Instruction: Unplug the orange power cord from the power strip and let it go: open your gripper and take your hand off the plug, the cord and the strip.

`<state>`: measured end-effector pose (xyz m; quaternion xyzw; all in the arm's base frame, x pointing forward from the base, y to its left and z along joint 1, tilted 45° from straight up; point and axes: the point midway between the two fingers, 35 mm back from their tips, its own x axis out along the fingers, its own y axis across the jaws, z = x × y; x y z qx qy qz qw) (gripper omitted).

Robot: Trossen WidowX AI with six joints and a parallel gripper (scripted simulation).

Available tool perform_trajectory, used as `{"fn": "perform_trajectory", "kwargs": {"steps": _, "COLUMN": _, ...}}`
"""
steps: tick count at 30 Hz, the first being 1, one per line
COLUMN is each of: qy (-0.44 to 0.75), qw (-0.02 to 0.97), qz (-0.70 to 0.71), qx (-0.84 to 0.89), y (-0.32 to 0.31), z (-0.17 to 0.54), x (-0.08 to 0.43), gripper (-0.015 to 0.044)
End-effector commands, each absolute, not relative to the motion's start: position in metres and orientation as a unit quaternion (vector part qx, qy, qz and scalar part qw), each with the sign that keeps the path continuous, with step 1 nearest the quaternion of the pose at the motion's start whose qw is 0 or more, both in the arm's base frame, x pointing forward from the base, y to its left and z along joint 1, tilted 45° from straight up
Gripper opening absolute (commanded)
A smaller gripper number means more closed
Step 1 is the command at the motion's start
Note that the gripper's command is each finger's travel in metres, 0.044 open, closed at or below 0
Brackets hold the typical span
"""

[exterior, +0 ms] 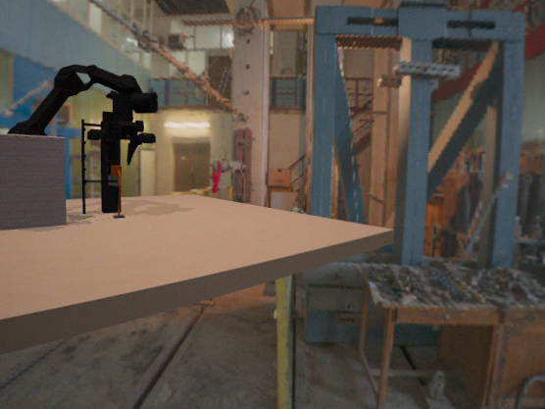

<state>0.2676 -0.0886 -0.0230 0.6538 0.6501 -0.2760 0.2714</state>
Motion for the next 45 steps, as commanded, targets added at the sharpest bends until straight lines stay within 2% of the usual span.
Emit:
{"fn": "perform_trajectory", "kwargs": {"steps": 1, "qy": 0.650, "qw": 0.271, "qz": -0.276, "qx": 0.654, "y": -0.089, "z": -0.023, "x": 0.268, "gripper": 0.0160}}
{"fn": "perform_trajectory", "kwargs": {"steps": 45, "qy": 0.650, "qw": 0.273, "qz": -0.276, "qx": 0.653, "y": -0.054, "z": 0.023, "x": 0.270, "gripper": 0.0160}}
